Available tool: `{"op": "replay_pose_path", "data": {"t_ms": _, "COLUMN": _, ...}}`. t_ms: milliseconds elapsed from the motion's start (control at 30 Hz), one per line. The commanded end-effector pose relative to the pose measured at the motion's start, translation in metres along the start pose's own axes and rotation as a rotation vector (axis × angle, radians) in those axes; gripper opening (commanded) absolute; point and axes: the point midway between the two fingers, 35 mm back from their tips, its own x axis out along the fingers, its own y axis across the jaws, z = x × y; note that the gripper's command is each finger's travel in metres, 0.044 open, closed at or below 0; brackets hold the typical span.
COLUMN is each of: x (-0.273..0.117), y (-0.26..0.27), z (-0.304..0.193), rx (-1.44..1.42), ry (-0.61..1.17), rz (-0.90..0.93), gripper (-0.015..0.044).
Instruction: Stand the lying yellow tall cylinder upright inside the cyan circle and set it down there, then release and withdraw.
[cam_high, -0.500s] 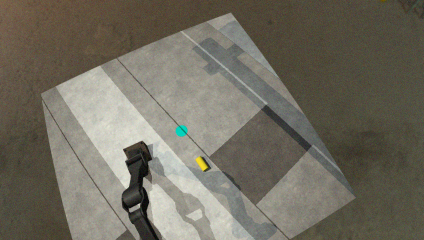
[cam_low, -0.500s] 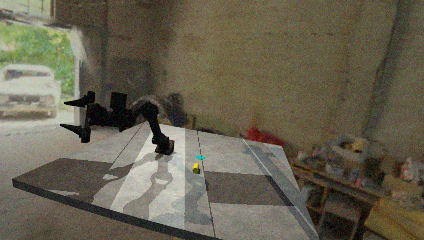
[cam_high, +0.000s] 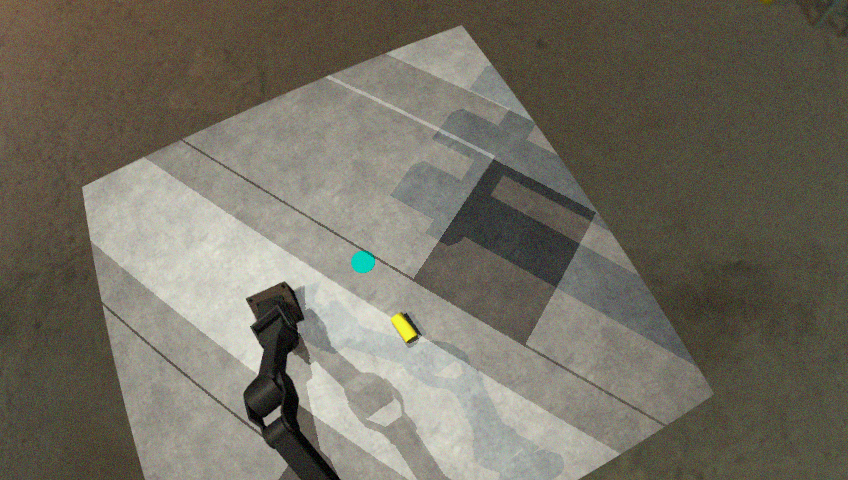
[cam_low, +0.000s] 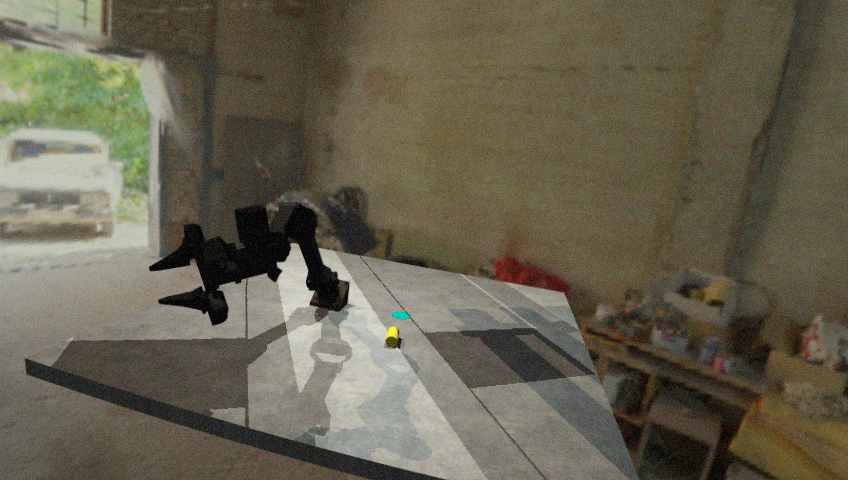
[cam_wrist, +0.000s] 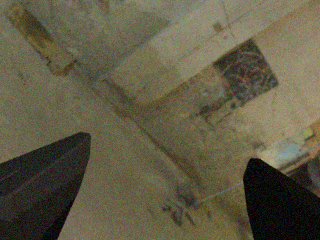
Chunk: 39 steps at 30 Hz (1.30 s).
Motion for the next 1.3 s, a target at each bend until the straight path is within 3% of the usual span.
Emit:
{"op": "replay_pose_path", "data": {"t_ms": 0, "x": -0.018, "y": 0.045, "z": -0.01, "rx": 0.055, "ry": 0.037, "rz": 0.144, "gripper": 0.0309}}
{"op": "replay_pose_path", "data": {"t_ms": 300, "x": -0.091, "y": 0.14, "z": -0.036, "rx": 0.174, "ry": 0.18, "rz": 0.476, "gripper": 0.0309}}
{"op": "replay_pose_path", "data": {"t_ms": 633, "x": -0.204, "y": 0.206, "z": -0.07, "rx": 0.238, "ry": 0.399, "rz": 0.781, "gripper": 0.0309}}
{"op": "replay_pose_path", "data": {"t_ms": 933, "x": -0.315, "y": 0.224, "z": -0.105, "rx": 0.22, "ry": 0.62, "rz": 0.976, "gripper": 0.0309}}
{"op": "replay_pose_path", "data": {"t_ms": 1267, "x": -0.423, "y": 0.199, "z": -0.148, "rx": 0.12, "ry": 0.844, "rz": 1.084, "gripper": 0.0309}}
